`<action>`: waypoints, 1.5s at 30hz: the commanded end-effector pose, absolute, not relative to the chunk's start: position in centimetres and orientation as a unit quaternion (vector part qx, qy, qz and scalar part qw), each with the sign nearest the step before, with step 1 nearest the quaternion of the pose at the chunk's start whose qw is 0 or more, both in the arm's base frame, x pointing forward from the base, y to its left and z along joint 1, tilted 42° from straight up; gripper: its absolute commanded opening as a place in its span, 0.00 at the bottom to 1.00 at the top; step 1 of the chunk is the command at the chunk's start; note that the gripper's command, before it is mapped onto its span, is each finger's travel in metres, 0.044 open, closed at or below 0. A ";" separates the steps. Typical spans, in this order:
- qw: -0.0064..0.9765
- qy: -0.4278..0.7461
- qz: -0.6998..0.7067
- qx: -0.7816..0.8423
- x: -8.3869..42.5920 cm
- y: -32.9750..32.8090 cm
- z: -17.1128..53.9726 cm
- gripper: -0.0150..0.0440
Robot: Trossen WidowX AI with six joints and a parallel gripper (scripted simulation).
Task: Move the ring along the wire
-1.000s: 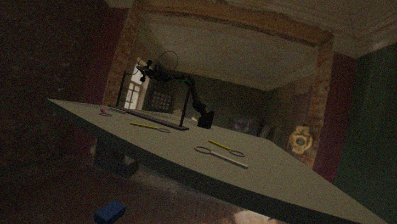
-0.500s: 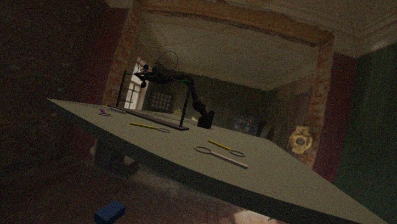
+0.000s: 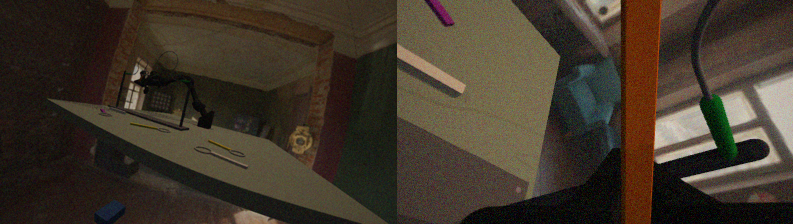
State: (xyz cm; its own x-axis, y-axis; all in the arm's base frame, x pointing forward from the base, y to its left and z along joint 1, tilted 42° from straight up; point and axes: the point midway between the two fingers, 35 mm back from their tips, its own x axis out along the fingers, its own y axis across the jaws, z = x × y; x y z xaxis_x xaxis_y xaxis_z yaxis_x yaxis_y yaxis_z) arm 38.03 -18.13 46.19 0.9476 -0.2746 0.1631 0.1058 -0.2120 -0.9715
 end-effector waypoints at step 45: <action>0.903 0.164 0.000 -0.398 38.1 -13.8 30.9 0.00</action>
State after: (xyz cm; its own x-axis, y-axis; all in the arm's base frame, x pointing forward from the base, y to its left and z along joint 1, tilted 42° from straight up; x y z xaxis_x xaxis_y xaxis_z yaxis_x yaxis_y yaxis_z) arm 38.25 -14.36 31.10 0.9447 -0.1474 -0.2928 -0.1244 0.6652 -0.7363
